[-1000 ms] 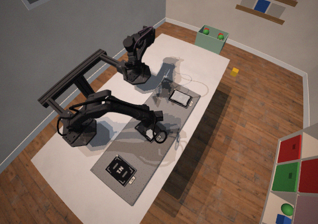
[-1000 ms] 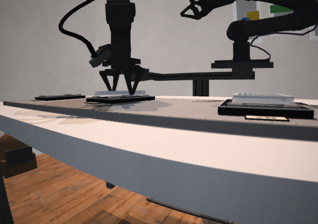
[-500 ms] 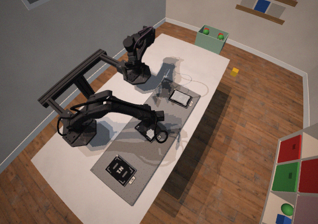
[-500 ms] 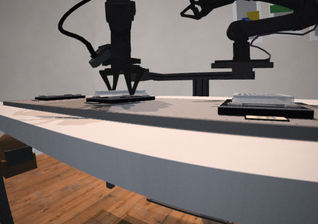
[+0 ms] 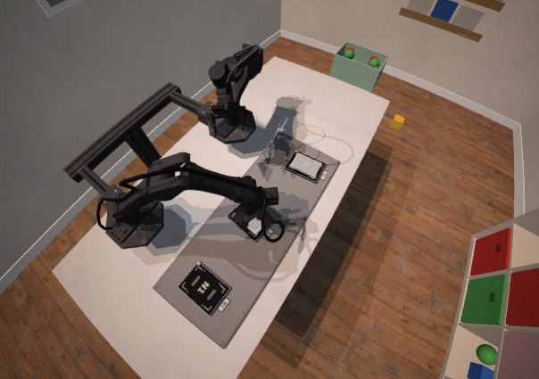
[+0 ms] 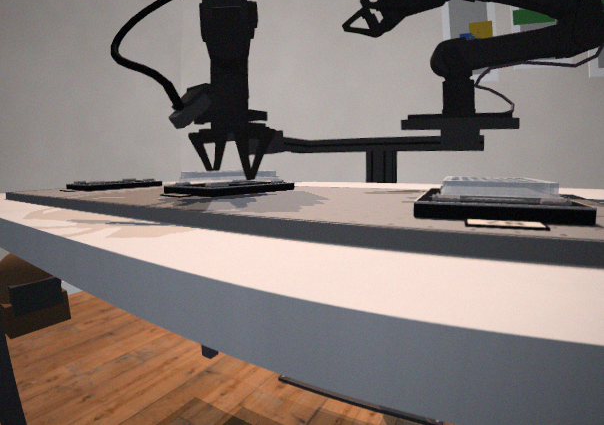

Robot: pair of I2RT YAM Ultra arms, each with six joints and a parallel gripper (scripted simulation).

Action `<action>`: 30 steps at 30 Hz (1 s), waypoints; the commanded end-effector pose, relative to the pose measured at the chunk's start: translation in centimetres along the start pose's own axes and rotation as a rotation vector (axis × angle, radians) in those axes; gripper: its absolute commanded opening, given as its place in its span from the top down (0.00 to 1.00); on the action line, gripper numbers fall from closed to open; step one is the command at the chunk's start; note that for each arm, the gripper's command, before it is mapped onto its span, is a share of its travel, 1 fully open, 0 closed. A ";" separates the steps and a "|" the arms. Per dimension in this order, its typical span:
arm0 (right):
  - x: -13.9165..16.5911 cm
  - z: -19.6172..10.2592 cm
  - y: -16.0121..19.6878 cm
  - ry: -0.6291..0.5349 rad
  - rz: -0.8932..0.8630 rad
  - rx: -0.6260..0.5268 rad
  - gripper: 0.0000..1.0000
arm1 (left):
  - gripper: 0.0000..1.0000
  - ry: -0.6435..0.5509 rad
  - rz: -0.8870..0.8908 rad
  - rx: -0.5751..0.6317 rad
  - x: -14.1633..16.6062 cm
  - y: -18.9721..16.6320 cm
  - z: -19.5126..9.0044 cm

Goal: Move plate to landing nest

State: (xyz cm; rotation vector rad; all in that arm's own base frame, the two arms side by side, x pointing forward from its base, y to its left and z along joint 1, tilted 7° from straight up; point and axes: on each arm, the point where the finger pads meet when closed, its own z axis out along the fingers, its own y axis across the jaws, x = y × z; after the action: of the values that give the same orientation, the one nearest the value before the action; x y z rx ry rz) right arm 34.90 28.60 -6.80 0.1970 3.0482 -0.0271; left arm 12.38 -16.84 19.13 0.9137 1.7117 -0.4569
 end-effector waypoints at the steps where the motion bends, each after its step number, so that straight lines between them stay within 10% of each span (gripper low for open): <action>1: -0.4 -2.4 0.7 -0.017 0.001 -0.019 0.18 | 0.00 -0.033 -0.020 -0.003 -1.1 0.4 -0.8; 30: -0.5 -2.8 1.0 -0.041 -0.002 -0.063 0.18 | 0.00 -0.033 -0.020 -0.003 -1.1 0.4 -0.8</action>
State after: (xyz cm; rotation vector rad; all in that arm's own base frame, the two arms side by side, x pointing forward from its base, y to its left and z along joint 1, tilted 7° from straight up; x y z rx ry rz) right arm 34.85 28.70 -6.07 0.1975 3.0442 -0.0072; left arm 12.38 -16.84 19.13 0.9137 1.7117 -0.4569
